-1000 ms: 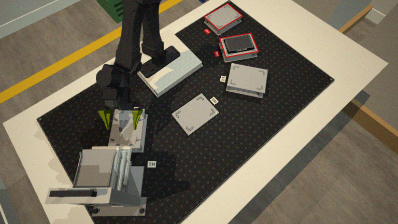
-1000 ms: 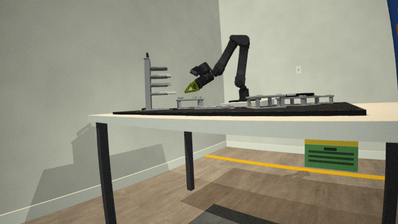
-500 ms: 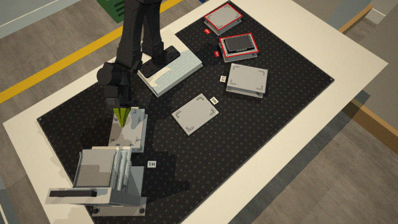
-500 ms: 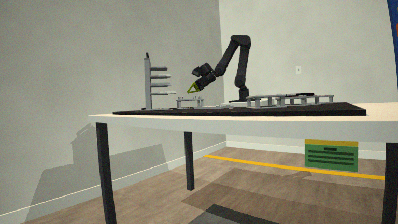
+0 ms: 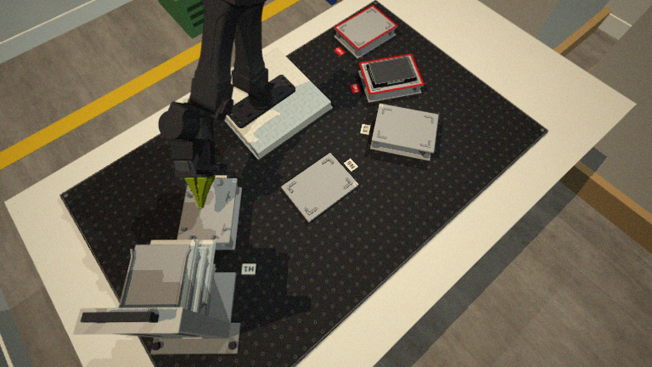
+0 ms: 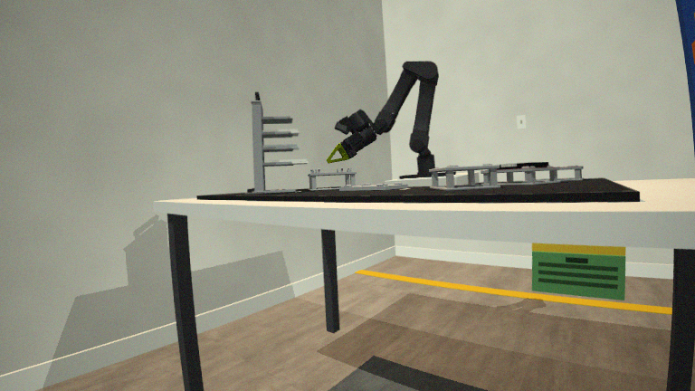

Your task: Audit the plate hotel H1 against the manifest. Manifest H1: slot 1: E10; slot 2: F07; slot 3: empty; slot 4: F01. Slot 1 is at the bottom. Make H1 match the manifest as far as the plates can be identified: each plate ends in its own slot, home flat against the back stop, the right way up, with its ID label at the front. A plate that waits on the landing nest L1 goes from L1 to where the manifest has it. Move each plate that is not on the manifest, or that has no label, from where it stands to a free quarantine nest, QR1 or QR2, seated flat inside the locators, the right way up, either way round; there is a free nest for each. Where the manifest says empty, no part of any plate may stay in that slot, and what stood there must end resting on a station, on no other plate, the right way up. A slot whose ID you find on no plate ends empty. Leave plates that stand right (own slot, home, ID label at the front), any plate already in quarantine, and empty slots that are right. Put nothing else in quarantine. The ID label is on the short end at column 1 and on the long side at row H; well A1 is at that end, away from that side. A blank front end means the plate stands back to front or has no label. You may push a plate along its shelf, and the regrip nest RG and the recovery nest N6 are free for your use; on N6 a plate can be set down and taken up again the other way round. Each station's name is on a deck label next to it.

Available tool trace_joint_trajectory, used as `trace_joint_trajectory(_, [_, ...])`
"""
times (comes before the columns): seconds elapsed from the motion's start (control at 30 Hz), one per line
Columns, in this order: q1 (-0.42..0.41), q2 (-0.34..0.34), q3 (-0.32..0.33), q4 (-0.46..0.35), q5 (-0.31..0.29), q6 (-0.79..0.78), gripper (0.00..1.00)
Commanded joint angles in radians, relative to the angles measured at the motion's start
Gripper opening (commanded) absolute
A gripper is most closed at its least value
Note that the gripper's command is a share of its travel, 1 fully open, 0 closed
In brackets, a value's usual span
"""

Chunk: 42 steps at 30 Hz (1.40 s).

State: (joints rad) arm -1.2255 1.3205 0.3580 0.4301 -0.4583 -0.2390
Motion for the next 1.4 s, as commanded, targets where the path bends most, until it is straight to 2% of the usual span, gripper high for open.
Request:
trace_joint_trajectory(0.0, [-0.001, -0.002, 0.003, 0.003, -0.005, -0.001, 0.00])
trace_joint_trajectory(1.37, [0.047, 0.086, 0.069, 0.038, 0.037, 0.026, 0.00])
